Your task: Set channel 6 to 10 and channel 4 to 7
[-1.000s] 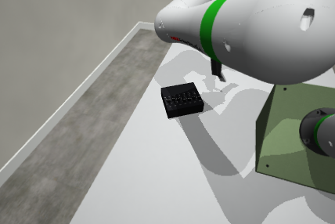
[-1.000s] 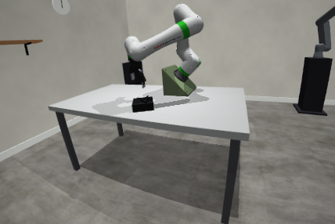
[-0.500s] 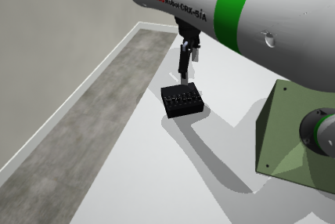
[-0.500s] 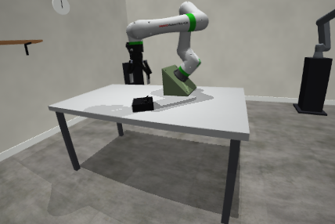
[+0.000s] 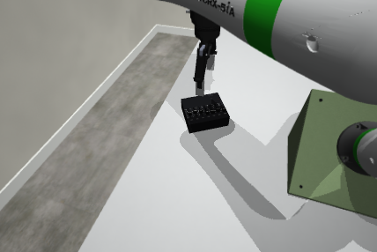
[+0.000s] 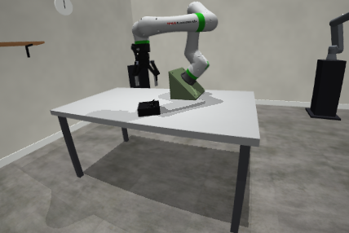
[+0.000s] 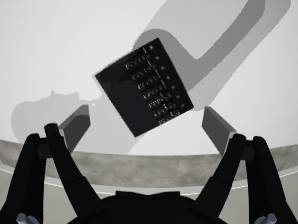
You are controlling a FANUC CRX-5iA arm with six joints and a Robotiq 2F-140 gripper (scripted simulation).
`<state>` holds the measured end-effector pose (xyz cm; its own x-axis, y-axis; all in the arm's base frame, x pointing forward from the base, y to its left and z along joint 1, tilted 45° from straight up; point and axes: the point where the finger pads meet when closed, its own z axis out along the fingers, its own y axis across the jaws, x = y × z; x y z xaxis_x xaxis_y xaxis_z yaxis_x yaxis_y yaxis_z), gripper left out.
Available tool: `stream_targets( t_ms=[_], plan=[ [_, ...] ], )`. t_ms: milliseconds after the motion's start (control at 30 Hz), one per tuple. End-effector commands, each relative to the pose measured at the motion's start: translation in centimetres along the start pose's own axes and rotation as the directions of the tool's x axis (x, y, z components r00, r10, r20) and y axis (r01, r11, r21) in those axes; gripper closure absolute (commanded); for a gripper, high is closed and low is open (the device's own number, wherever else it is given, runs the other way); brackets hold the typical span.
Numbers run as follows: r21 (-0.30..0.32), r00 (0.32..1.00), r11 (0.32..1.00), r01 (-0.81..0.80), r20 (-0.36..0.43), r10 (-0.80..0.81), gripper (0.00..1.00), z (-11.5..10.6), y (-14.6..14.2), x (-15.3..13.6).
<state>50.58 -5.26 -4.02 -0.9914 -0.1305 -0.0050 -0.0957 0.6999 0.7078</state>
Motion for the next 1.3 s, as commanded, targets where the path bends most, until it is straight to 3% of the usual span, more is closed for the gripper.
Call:
stream_targets(
  t_ms=[0, 167, 300, 433, 533, 600, 633, 833, 1100, 1167, 1200, 1267],
  plan=[
    [0.000, 1.000, 1.000, 0.000, 0.000, 0.000, 0.00, 0.0, 0.0, 0.0],
    [-0.002, 0.999, 0.999, 0.039, -0.001, -0.039, 0.00, 0.1, 0.2, 0.1],
    [-0.011, 0.982, 0.982, 0.187, -0.003, -0.187, 0.00, 0.5, 0.9, 0.4],
    [-0.028, 0.902, 0.901, 0.432, 0.000, -0.432, 0.00, 1.3, 2.2, 1.1],
    [-0.037, 0.837, 0.836, 0.547, 0.003, -0.548, 0.00, 2.0, 3.4, 1.9],
    [-0.037, 0.837, 0.836, 0.547, 0.003, -0.548, 0.00, 2.0, 3.4, 1.9],
    [-0.045, 0.753, 0.752, 0.657, 0.008, -0.658, 0.00, 2.3, 3.9, 2.1],
    [-0.059, 0.557, 0.555, 0.830, 0.023, -0.830, 0.00, 3.9, 6.7, 3.9],
    [-0.067, 0.216, 0.212, 0.975, 0.058, -0.975, 0.00, 5.3, 9.1, 5.5],
    [-0.067, 0.216, 0.212, 0.975, 0.058, -0.975, 0.00, 5.3, 9.1, 5.5],
    [-0.063, 0.081, 0.076, 0.995, 0.072, -0.994, 0.00, 5.4, 9.2, 5.6],
    [-0.059, 0.004, -0.001, 0.998, 0.080, -0.997, 0.00, 5.5, 9.4, 5.8]
  ],
)
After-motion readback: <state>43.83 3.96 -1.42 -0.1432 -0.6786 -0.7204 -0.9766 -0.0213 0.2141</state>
